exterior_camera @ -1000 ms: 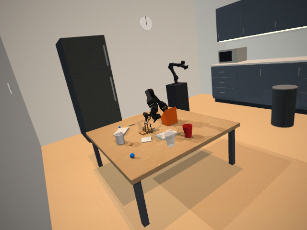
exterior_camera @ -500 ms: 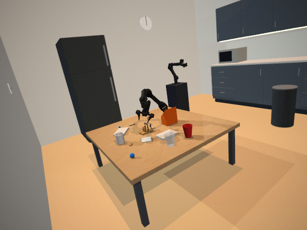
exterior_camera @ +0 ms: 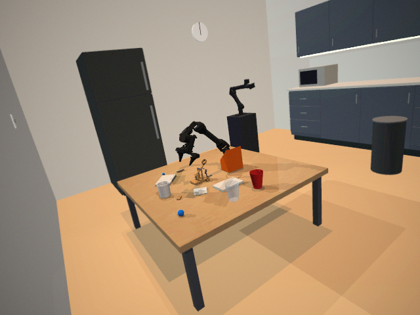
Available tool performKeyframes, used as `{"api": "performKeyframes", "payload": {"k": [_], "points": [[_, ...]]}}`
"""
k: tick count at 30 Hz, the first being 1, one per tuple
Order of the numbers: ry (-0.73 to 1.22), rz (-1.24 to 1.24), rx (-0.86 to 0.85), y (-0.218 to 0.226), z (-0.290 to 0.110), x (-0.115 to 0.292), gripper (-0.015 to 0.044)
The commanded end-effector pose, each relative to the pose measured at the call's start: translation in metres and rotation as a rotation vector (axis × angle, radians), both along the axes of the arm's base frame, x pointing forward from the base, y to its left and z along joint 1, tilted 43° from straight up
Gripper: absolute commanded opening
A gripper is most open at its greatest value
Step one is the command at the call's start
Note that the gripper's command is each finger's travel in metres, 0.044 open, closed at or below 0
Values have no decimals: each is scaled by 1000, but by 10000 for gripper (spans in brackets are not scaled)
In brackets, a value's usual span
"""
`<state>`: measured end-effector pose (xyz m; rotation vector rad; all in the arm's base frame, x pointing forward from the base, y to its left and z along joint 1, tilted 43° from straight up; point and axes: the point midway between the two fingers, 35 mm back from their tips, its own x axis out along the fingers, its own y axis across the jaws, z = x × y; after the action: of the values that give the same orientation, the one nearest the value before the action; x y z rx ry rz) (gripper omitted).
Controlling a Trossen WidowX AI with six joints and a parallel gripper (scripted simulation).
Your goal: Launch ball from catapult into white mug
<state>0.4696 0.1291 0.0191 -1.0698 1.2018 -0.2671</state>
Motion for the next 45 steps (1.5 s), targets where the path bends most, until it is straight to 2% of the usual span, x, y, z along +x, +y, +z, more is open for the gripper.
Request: {"api": "performKeyframes", "payload": {"k": [1,18,45], "points": [[-115,-50,77,-2,21,19,440],[-483,-225,293,-23,89,71,440],[-480,-227,285,-26,89,71,440]]}}
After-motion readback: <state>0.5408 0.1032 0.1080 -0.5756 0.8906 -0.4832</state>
